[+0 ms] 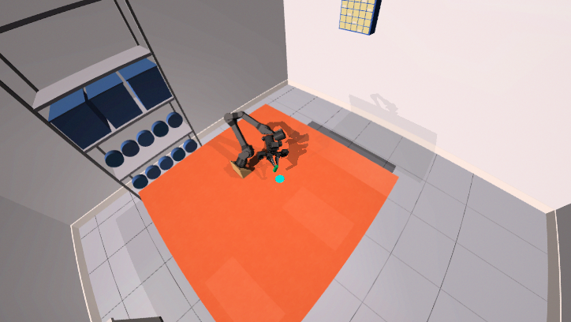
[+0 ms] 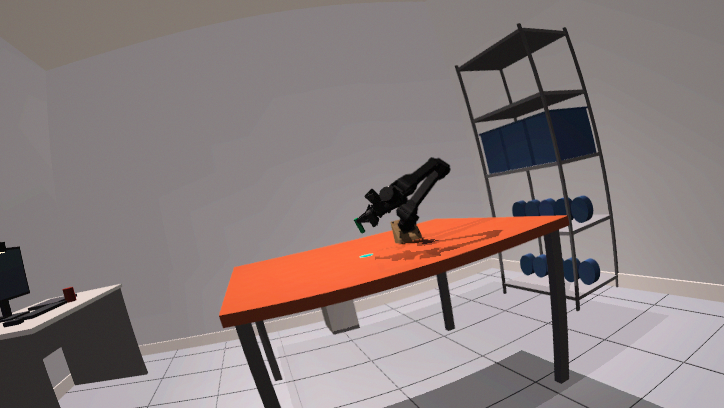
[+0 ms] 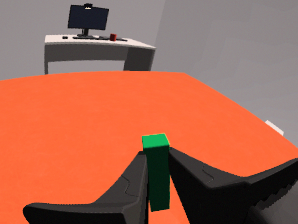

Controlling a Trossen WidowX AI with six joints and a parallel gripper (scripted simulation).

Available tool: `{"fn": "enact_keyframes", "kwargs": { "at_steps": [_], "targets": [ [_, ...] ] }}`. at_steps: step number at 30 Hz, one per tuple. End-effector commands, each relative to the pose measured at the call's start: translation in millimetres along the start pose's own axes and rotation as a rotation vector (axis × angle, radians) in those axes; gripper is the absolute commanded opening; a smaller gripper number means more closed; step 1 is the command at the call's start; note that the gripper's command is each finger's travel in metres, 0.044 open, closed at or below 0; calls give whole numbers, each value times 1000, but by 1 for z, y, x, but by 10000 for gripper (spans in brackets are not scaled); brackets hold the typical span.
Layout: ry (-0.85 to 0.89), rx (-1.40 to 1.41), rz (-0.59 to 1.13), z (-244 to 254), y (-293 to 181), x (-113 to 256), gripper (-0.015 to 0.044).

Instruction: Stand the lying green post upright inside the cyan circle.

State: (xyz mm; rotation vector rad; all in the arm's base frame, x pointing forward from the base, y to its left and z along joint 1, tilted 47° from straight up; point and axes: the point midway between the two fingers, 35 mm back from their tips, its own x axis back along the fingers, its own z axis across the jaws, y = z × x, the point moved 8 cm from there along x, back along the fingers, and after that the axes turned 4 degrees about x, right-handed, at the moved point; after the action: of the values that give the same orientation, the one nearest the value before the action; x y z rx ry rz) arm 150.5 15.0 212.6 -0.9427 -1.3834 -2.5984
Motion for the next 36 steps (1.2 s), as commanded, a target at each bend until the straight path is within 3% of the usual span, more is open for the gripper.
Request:
{"fn": "enact_keyframes", "kwargs": {
  "at_steps": [1, 36],
  "targets": [
    [4, -17, -22, -2, -3, 0, 23],
    [110, -210, -194, -6, -9, 9, 23]
  ]
}}
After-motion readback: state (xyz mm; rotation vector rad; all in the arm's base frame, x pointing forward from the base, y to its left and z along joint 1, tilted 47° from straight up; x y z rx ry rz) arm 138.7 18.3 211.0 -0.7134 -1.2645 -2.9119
